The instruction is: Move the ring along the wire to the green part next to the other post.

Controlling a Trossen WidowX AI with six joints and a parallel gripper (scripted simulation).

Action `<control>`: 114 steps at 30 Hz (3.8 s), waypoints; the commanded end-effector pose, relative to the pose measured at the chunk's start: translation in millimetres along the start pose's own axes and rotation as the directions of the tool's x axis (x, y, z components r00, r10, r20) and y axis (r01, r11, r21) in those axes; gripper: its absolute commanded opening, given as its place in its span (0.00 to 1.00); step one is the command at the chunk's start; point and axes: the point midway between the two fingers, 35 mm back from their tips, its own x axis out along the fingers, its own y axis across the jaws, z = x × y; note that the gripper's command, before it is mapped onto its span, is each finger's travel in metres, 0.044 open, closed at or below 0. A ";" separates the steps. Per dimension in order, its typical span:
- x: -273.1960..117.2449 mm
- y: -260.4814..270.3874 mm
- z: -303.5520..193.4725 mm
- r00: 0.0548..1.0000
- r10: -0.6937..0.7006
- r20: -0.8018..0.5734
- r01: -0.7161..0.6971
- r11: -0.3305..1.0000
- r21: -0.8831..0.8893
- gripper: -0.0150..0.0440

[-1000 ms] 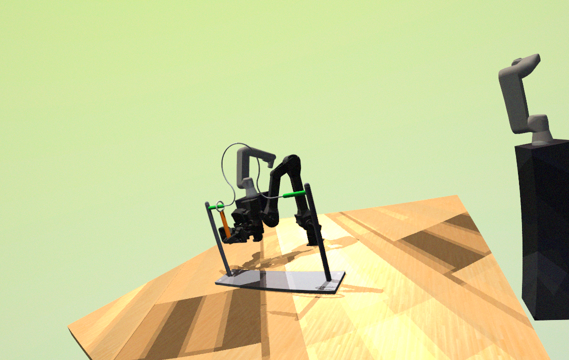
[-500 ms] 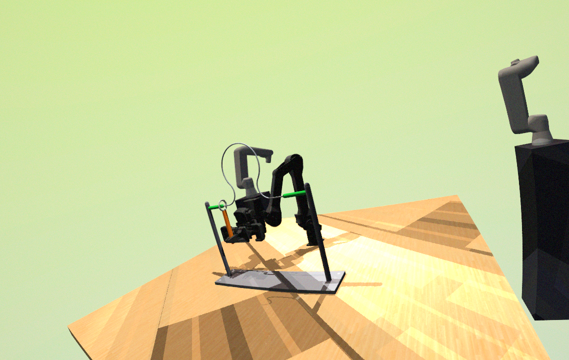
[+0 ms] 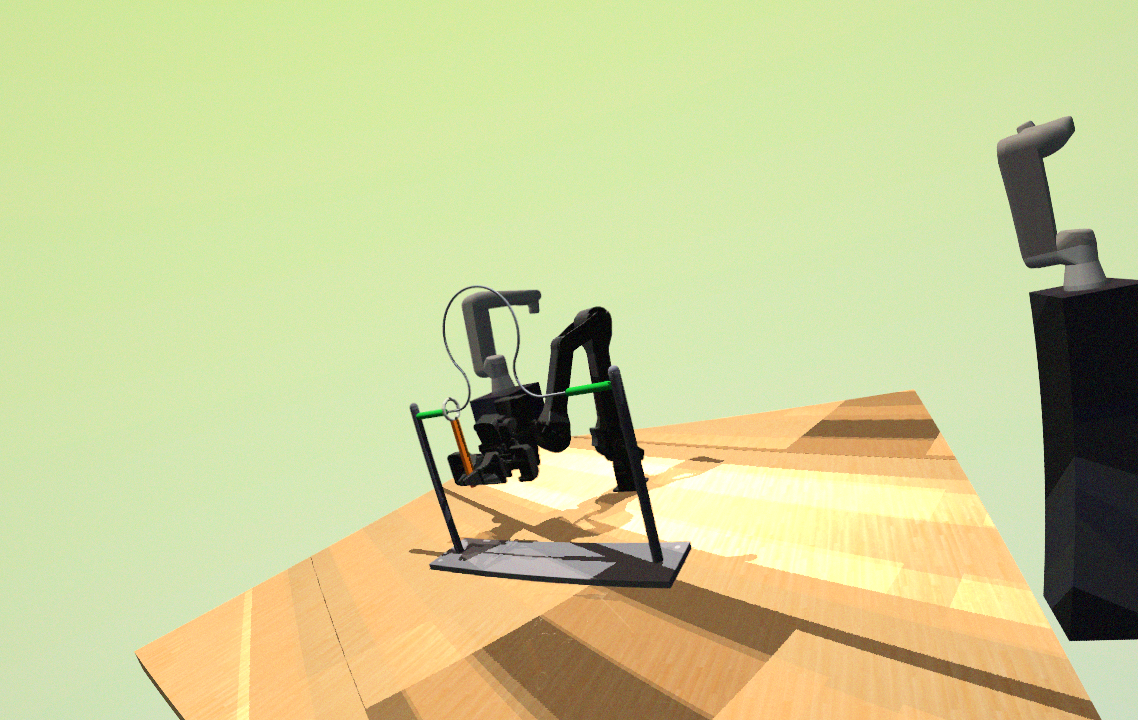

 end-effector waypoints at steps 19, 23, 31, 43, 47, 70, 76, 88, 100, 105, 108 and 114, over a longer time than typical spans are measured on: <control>-1.0 52.4 1.9 1.000 -0.002 -0.006 0.004 0.967 0.255 0.00; -0.8 65.9 6.1 1.000 -0.002 -0.005 0.003 0.942 0.335 0.00; -1.6 88.1 16.3 1.000 0.005 -0.013 0.002 0.883 0.470 0.00; -16.4 113.4 36.5 0.990 0.089 -0.109 0.001 0.773 0.635 0.00; -22.6 120.9 44.7 0.982 0.127 -0.138 0.002 0.727 0.686 0.00; -53.8 145.8 100.3 0.895 0.402 -0.194 0.012 0.412 0.911 0.00; -59.3 147.9 114.9 0.870 0.462 -0.171 0.016 0.322 0.947 0.00; -59.5 153.2 137.1 0.869 0.484 -0.102 0.020 0.170 0.985 0.00; -59.4 155.1 158.3 0.870 0.492 -0.034 0.024 0.025 0.999 0.00; -59.3 154.9 167.9 0.870 0.493 -0.003 0.026 -0.040 0.999 0.00; -59.3 154.4 174.0 0.870 0.492 0.017 0.027 -0.082 0.996 0.00; -59.2 152.9 185.2 0.870 0.490 0.052 0.030 -0.157 0.987 0.00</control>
